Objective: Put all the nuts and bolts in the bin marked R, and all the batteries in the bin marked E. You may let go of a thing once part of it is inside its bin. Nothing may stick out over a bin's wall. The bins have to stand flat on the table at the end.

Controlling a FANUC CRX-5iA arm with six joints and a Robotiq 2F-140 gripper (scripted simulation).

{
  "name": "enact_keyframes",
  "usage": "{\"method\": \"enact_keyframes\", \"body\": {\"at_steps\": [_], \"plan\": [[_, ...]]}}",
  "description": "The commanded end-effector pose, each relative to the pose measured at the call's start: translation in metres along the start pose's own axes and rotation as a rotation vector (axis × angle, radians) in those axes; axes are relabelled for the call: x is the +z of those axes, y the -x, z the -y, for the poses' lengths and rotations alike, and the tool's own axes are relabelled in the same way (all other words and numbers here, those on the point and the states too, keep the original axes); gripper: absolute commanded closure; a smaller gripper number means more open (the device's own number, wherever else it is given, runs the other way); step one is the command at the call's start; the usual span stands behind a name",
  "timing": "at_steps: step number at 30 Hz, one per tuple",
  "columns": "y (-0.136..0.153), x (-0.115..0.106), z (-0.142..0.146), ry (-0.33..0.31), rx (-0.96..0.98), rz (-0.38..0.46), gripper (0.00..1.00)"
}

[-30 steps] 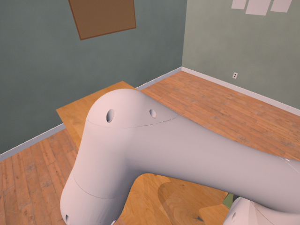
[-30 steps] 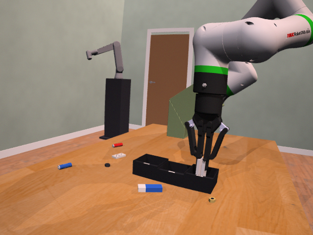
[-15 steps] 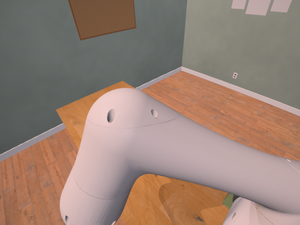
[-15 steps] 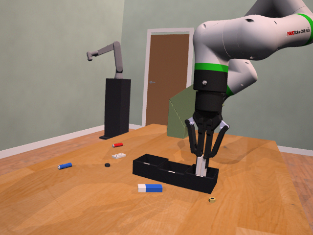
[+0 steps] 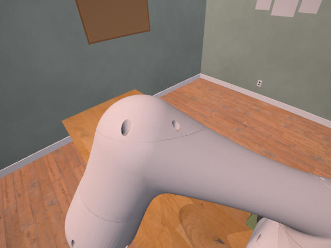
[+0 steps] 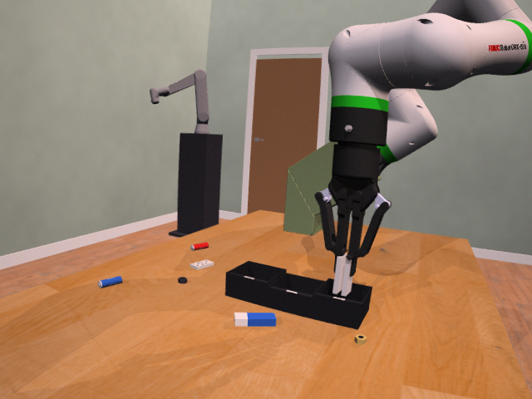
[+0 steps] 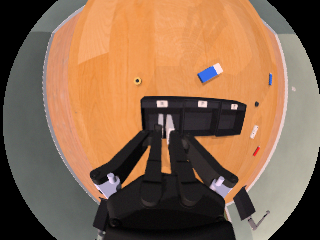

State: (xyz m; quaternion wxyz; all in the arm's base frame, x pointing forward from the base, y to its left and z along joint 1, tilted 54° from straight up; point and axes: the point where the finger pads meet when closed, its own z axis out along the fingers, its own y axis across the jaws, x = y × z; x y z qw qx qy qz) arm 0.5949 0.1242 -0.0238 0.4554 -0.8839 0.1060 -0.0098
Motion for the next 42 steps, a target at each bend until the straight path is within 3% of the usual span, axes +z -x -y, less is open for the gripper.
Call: {"method": "enact_keyframes", "body": {"at_steps": [1, 10, 15, 17, 19, 30, 41, 42], "plan": [[0.000, -0.004, 0.000, 0.000, 0.000, 0.000, 0.85], [0.000, -0.036, 0.000, 0.000, 0.000, 0.000, 0.85], [0.000, -0.036, 0.000, 0.000, 0.000, 0.000, 0.85], [0.000, -0.052, 0.000, 0.000, 0.000, 0.000, 0.85], [0.000, -0.052, 0.000, 0.000, 0.000, 0.000, 0.85], [0.000, -0.144, 0.000, 0.000, 0.000, 0.000, 0.85], [0.000, -0.146, 0.000, 0.000, 0.000, 0.000, 0.85], [0.002, -0.144, -0.008, 0.000, 0.050, 0.000, 0.74]]}}
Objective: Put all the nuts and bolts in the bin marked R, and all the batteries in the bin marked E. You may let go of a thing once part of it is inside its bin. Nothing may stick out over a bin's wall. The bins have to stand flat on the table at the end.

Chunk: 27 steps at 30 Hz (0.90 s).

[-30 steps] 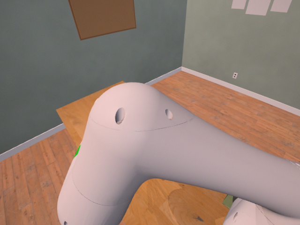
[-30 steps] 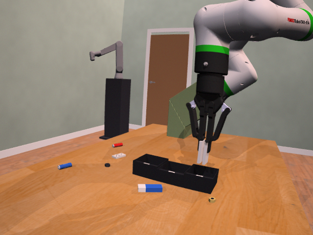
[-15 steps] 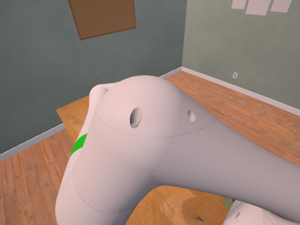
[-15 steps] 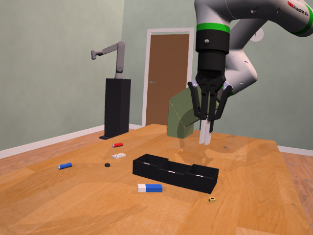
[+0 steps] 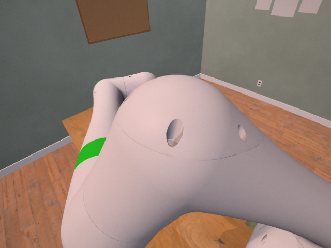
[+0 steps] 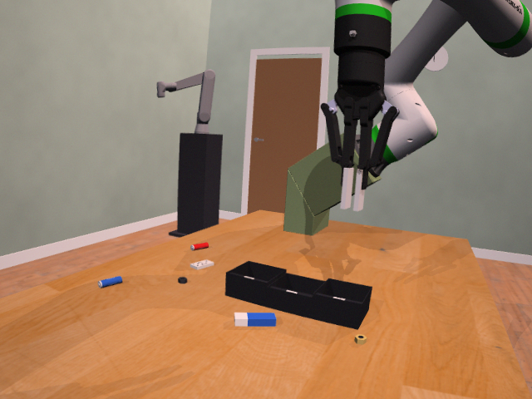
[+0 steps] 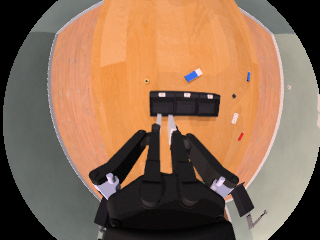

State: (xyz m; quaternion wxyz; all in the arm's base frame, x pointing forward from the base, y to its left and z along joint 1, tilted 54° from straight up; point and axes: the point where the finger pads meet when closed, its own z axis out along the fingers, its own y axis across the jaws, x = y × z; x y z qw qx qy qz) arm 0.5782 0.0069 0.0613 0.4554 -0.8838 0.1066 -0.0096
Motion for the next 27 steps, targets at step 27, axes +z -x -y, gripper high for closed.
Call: {"method": "enact_keyframes", "body": {"at_steps": [27], "plan": [[0.054, 0.050, -0.195, 0.000, 0.231, 0.000, 0.74]]}}
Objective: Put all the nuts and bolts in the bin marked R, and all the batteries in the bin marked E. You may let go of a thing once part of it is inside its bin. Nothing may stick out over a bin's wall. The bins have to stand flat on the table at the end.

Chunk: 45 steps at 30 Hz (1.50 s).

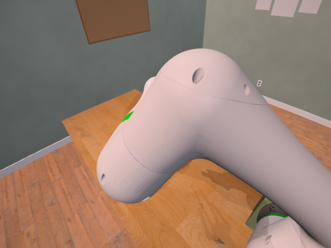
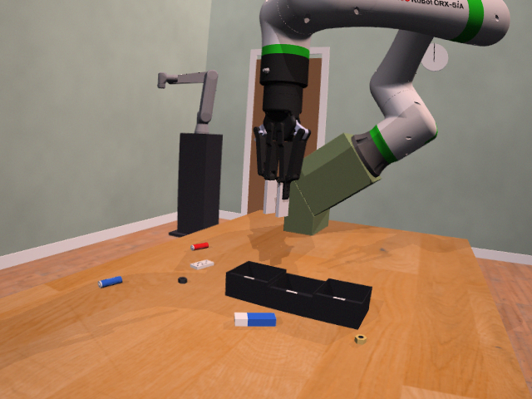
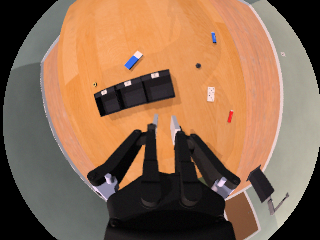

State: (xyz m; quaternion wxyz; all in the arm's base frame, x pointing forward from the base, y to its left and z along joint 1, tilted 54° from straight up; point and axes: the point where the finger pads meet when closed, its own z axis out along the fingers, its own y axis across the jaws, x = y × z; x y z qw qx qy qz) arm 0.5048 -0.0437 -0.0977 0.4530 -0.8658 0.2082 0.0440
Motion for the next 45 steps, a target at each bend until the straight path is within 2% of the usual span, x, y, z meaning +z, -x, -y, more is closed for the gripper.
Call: {"method": "enact_keyframes", "body": {"at_steps": [1, 16, 18, 33, 45], "plan": [[-0.001, 0.006, -0.025, -0.001, -0.002, -0.002, 0.74], [0.004, 0.036, -0.146, -0.001, -0.002, -0.002, 0.74], [0.004, 0.036, -0.146, -0.001, -0.002, -0.002, 0.74], [0.008, 0.067, -0.271, -0.001, -0.002, -0.002, 0.74], [0.007, 0.067, -0.272, -0.001, -0.002, -0.002, 0.74]]}}
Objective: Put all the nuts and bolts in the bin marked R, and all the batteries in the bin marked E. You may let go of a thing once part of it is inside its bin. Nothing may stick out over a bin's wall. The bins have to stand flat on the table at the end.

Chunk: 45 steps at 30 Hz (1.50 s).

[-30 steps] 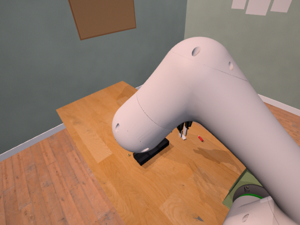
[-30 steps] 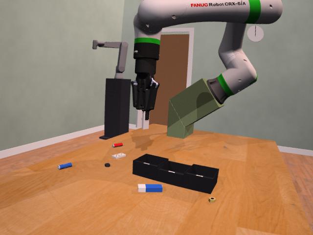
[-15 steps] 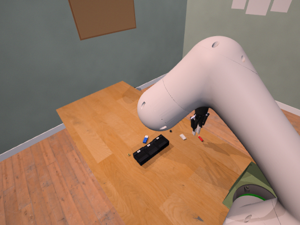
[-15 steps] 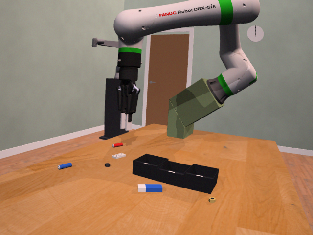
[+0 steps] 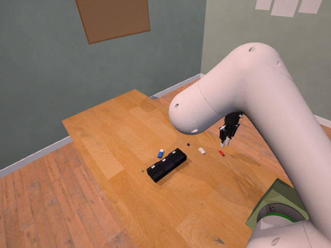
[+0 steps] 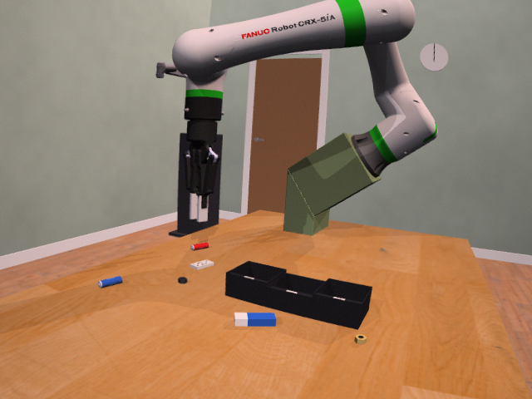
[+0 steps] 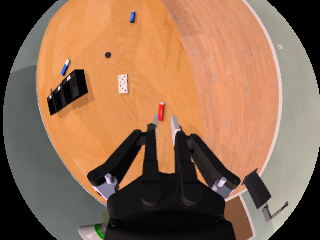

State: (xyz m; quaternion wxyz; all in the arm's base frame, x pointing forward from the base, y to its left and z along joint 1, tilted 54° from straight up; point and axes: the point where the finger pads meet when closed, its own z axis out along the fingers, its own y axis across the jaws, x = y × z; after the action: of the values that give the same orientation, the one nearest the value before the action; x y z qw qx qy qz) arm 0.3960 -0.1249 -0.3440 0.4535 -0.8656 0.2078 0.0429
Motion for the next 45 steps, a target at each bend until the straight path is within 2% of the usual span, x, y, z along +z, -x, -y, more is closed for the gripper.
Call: {"method": "enact_keyframes", "body": {"at_steps": [1, 25, 39, 45], "plan": [[0.000, 0.000, 0.002, 0.000, 0.000, 0.000, 0.74], [0.000, 0.000, 0.006, 0.000, 0.000, 0.000, 0.74], [0.000, 0.056, 0.007, 0.000, 0.000, 0.000, 0.74], [0.000, 0.062, 0.007, 0.000, 0.000, 0.000, 0.74]]}}
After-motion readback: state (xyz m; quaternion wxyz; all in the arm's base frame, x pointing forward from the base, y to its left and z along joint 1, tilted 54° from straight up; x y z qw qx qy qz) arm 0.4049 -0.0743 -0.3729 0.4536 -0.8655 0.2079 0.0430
